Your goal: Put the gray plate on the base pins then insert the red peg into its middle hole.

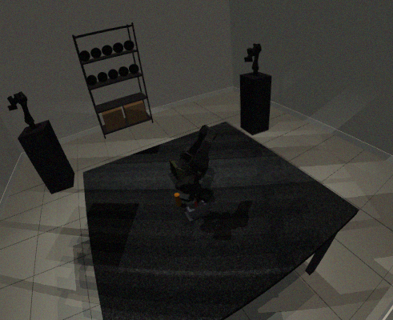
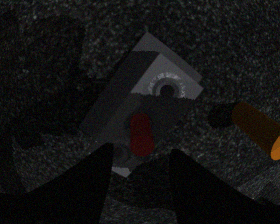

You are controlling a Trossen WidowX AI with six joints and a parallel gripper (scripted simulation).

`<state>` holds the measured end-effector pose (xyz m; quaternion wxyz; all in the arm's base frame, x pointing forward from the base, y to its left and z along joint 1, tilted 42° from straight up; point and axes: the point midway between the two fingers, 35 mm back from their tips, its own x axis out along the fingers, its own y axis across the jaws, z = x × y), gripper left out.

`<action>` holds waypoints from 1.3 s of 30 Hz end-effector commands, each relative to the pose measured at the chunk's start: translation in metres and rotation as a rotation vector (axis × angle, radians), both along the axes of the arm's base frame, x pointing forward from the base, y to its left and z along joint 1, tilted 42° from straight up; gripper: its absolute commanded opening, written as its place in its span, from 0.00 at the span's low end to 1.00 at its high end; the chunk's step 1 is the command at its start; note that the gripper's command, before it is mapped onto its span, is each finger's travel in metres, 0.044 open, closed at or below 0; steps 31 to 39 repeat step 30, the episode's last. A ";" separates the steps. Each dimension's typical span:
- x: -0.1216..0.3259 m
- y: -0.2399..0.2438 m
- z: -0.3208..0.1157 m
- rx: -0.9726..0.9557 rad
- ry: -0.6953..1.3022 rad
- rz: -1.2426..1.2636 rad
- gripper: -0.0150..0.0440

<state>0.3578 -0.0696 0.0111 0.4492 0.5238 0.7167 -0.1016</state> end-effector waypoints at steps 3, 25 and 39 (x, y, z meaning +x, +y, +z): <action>0.000 -0.002 0.002 0.000 -0.001 -0.010 0.51; -0.002 -0.009 0.013 0.000 -0.001 -0.013 0.51; -0.002 -0.010 0.016 0.000 -0.001 -0.013 0.51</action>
